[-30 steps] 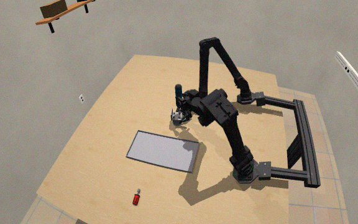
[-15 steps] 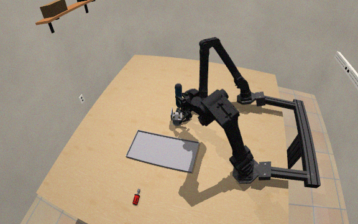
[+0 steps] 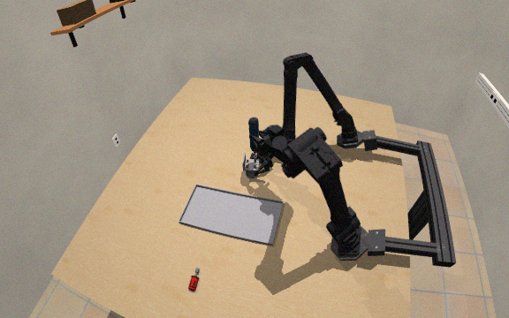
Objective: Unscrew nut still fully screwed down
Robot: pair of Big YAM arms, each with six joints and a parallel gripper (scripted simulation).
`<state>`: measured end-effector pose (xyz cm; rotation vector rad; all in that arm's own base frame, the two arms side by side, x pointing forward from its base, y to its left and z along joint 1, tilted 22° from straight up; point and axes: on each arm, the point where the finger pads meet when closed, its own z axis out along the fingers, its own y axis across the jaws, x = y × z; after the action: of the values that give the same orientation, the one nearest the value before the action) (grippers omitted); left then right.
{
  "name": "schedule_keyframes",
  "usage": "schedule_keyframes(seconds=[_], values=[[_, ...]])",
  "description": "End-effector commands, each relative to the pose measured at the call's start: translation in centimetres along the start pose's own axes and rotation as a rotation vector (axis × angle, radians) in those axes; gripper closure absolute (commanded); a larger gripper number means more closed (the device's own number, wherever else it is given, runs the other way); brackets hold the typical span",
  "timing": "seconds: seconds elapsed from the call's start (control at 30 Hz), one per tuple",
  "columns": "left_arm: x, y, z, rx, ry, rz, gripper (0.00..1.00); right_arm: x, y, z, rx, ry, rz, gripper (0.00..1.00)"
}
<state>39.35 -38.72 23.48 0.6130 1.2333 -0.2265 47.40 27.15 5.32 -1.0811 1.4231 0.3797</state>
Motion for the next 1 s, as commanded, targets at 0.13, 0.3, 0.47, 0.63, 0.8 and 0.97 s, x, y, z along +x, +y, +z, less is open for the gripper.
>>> schedule_keyframes(seconds=[0.13,0.3,0.47,0.63,0.8,0.97], values=[[-4.49,-0.11,1.25,-0.01,-0.085,-0.013,0.58,-0.57,-0.35,0.26,0.006,-0.013,-0.006,0.41],[-4.89,-0.05,1.24,-0.012,-0.09,-0.015,0.58,-0.57,-0.35,0.26,0.006,-0.013,-0.006,0.41],[-5.02,0.0,1.23,-0.013,-0.096,-0.017,0.58,-0.57,-0.35,0.26,0.006,-0.013,-0.006,0.41],[-5.02,0.0,1.23,-0.013,-0.096,-0.017,0.58,-0.57,-0.35,0.26,0.006,-0.013,-0.006,0.41],[-5.02,0.0,1.23,-0.013,-0.096,-0.017,0.58,-0.57,-0.35,0.26,0.006,-0.013,-0.006,0.41],[-5.02,0.0,1.23,-0.013,-0.096,-0.017,0.58,-0.57,-0.35,0.26,0.006,-0.013,-0.006,0.41]])
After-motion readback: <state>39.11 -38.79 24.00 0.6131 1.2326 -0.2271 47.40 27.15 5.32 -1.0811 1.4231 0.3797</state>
